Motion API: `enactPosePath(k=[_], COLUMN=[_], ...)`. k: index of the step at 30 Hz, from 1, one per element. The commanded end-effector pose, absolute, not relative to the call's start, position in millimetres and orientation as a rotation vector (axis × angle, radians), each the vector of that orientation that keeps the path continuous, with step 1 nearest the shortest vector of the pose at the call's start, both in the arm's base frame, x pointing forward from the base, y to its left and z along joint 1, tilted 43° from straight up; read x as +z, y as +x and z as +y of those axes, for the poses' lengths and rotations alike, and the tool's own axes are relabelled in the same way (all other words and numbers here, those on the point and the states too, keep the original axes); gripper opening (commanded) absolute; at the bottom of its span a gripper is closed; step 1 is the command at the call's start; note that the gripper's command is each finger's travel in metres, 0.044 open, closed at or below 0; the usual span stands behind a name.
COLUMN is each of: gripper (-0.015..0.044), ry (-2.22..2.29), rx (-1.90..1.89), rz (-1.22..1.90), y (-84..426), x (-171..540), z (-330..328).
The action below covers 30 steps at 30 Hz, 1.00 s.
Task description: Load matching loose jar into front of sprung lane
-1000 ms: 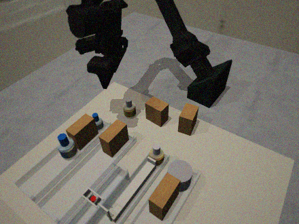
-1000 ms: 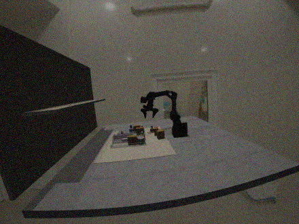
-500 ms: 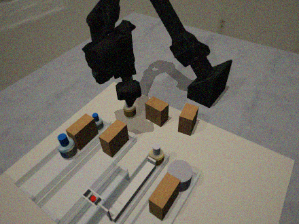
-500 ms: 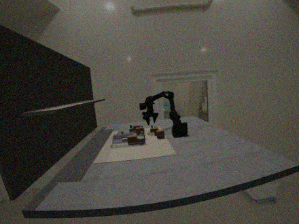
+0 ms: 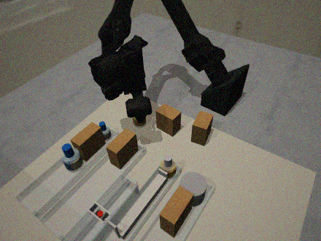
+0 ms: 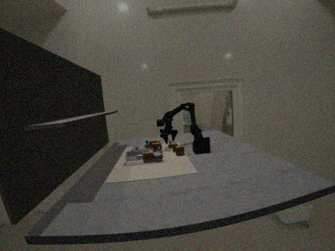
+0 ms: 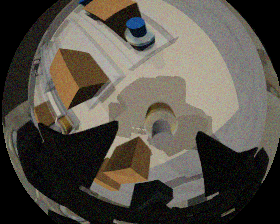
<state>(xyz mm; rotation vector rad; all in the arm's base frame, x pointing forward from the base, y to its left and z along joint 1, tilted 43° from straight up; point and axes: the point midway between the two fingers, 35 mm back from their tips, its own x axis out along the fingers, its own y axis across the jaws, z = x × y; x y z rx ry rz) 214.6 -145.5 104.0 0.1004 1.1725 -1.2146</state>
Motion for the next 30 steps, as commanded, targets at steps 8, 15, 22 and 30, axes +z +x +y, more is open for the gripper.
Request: enactPosePath(k=[8, 15, 22, 30], gripper=[0.0440, 0.0440, 0.0282, 0.0151], ry=[0.094, 0.093, 0.093, 0.093], rx=[-1.218, -1.219, -1.219, -1.219], rz=[1.172, 1.171, 1.171, 1.171], y=[211.5, 209.8, 209.7, 209.7], x=[92.1, 85.2, 85.0, 85.0], z=[-157.1, -163.8, -164.0, -164.0])
